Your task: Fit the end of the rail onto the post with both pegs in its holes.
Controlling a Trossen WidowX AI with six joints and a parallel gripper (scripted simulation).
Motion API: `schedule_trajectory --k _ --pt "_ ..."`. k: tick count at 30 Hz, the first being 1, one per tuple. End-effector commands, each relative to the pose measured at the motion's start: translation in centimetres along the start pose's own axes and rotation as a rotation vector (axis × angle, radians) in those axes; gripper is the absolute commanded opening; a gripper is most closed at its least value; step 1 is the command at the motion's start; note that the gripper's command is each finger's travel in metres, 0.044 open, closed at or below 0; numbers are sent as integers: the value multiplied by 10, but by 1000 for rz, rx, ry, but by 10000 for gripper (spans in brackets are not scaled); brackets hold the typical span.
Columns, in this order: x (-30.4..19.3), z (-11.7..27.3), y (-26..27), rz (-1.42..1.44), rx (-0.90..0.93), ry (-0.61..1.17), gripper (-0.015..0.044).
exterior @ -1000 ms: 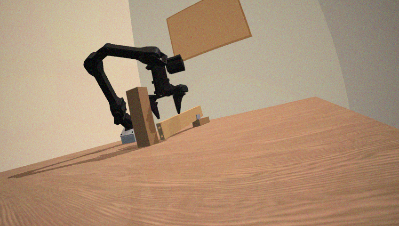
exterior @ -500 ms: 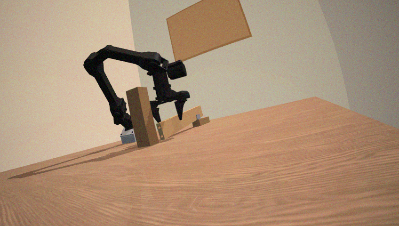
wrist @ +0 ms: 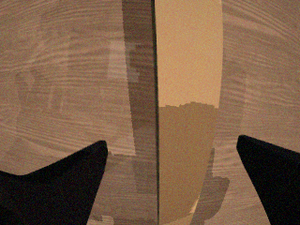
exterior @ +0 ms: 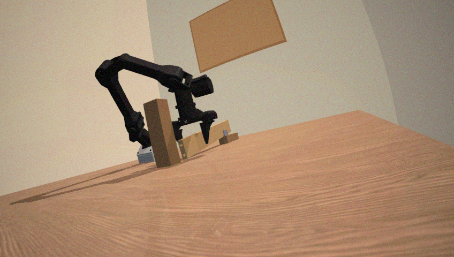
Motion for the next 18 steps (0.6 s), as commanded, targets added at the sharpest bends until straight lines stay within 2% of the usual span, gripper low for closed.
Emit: schedule_trajectory --k 1,3,18 --pt "-1 -9 2 5 7 6 440" --pt "-1 -10 3 5 7 6 440" --pt "-1 -10 3 5 7 6 46"
Point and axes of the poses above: the point midway between the two fingers, 35 mm back from their tips, its own z axis back along the fingers, its own y axis across the jaws, x = y × z, the point moved 2 cm from there along z, back along the fingers, and after that the axes turned 5 degrees about -z, right-handed, at the moved point
